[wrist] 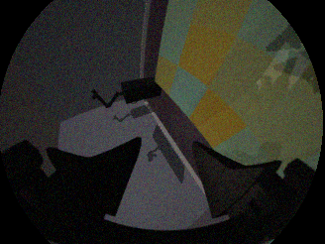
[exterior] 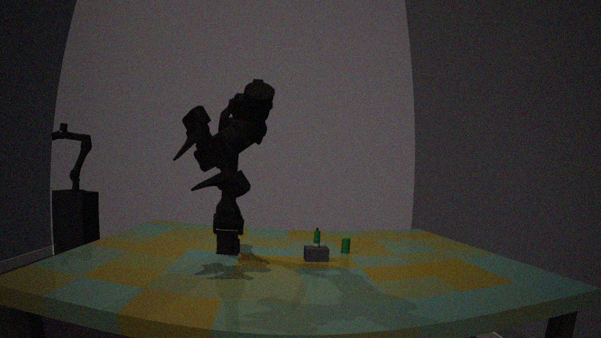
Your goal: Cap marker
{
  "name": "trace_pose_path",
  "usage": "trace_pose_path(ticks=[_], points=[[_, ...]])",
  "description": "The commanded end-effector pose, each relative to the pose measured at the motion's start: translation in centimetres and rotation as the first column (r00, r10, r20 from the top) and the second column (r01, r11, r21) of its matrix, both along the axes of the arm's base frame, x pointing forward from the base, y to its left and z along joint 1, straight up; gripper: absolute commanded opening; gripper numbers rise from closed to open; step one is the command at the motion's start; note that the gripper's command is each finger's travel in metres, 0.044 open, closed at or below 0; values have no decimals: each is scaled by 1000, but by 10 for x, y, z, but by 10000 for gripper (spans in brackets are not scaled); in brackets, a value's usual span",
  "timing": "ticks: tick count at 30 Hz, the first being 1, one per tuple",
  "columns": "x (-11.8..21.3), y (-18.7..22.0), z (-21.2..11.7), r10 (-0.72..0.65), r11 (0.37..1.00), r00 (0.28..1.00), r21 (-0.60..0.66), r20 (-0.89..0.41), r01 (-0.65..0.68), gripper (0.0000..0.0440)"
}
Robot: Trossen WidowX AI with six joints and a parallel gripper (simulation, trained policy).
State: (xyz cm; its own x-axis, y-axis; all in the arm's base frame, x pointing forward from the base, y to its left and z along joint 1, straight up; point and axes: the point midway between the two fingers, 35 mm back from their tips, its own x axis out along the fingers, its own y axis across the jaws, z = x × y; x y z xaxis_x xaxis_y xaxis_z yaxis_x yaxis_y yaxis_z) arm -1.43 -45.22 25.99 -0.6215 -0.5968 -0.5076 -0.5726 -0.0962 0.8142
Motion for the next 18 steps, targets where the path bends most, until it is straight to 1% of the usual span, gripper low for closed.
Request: trace_pose_path(ticks=[1, 18], points=[[15, -2, -9, 25, 1000, 999, -1, 26, -25, 302], [79, -5, -29, 121, 993, 985, -28, 126, -118, 304]])
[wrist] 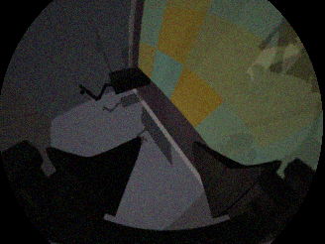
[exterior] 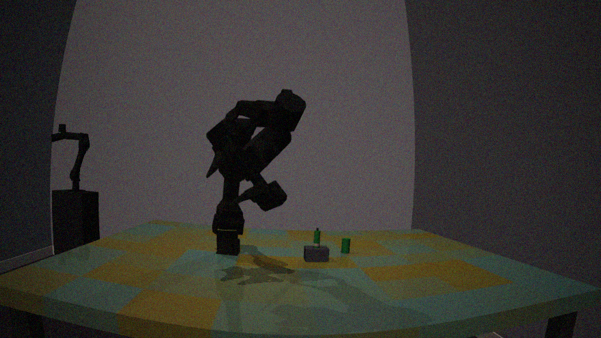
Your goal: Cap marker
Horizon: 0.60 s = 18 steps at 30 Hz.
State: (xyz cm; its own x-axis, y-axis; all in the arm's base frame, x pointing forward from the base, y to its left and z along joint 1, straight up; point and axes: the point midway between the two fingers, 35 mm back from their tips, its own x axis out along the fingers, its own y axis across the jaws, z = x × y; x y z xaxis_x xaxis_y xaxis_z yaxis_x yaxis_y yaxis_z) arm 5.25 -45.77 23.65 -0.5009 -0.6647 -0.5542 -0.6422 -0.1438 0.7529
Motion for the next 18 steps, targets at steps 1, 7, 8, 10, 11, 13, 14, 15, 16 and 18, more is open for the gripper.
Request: trace_pose_path(ticks=[1, 7, 8, 10, 11, 13, 14, 15, 16, 18], points=[[16, 0, -6, 23, 1000, 999, -2, 30, -23, 304], [41, 2, -13, 56, 998, 996, -8, 70, -56, 305], [45, 2, -14, 62, 998, 995, -9, 77, -61, 305], [53, 3, -16, 73, 997, 993, -10, 90, -72, 305], [57, 3, -17, 78, 997, 992, -11, 97, -78, 305], [65, 4, -19, 89, 996, 990, -13, 111, -88, 306], [70, 5, -20, 95, 996, 988, -14, 118, -94, 306], [74, 6, -21, 100, 995, 987, -14, 126, -99, 306], [78, 6, -22, 105, 994, 986, -15, 133, -104, 306], [86, 8, -24, 116, 993, 982, -16, 147, -115, 306]])
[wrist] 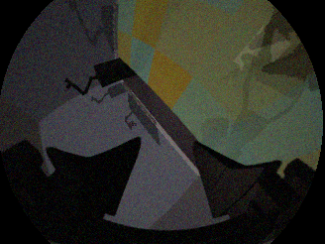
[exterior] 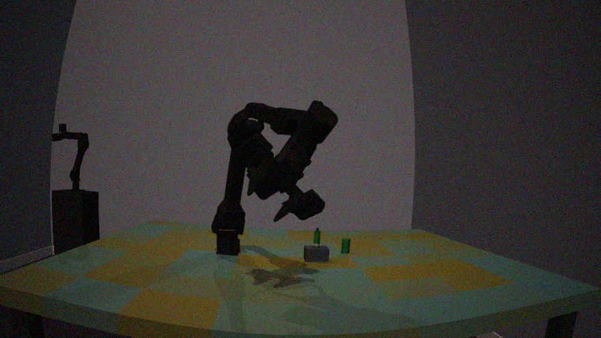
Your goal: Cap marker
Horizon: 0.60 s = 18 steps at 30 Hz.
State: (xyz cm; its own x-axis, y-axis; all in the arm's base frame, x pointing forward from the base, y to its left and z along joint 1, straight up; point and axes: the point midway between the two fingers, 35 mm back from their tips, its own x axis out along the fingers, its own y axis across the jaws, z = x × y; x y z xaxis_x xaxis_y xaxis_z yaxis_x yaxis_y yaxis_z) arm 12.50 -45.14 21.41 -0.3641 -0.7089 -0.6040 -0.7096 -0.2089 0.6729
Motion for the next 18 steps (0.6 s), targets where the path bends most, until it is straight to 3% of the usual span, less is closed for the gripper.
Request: trace_pose_path(ticks=[1, 18], points=[[18, 2, -2, 22, 1000, 999, -5, 37, -22, 307], [89, 23, -16, 105, 994, 981, 7, 162, -108, 310]])
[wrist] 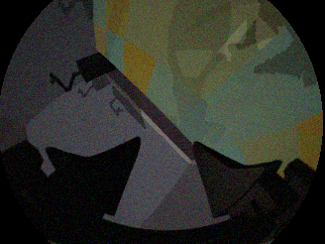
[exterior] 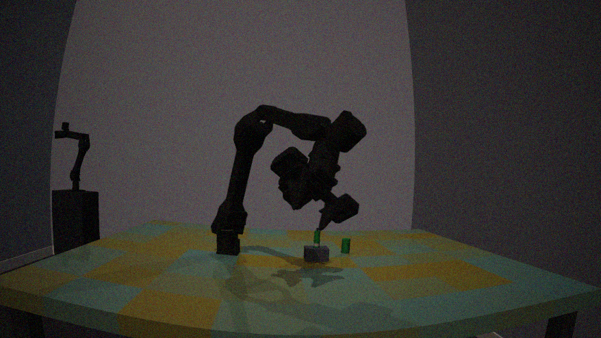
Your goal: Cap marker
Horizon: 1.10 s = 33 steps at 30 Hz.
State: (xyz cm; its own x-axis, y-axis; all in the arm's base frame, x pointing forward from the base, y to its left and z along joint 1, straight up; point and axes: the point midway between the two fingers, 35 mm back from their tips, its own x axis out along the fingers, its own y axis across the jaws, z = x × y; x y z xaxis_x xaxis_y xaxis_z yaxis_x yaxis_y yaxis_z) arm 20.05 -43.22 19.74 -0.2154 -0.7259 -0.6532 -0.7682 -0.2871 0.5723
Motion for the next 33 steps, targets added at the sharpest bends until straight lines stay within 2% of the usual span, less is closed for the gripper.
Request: trace_pose_path(ticks=[1, 15, 33], points=[[18, 5, 0, 19, 1000, 999, 2, 39, -19, 310], [73, 31, -9, 77, 996, 987, 35, 138, -83, 313], [136, 79, -22, 239, 960, 959, 112, 152, -257, 313]])
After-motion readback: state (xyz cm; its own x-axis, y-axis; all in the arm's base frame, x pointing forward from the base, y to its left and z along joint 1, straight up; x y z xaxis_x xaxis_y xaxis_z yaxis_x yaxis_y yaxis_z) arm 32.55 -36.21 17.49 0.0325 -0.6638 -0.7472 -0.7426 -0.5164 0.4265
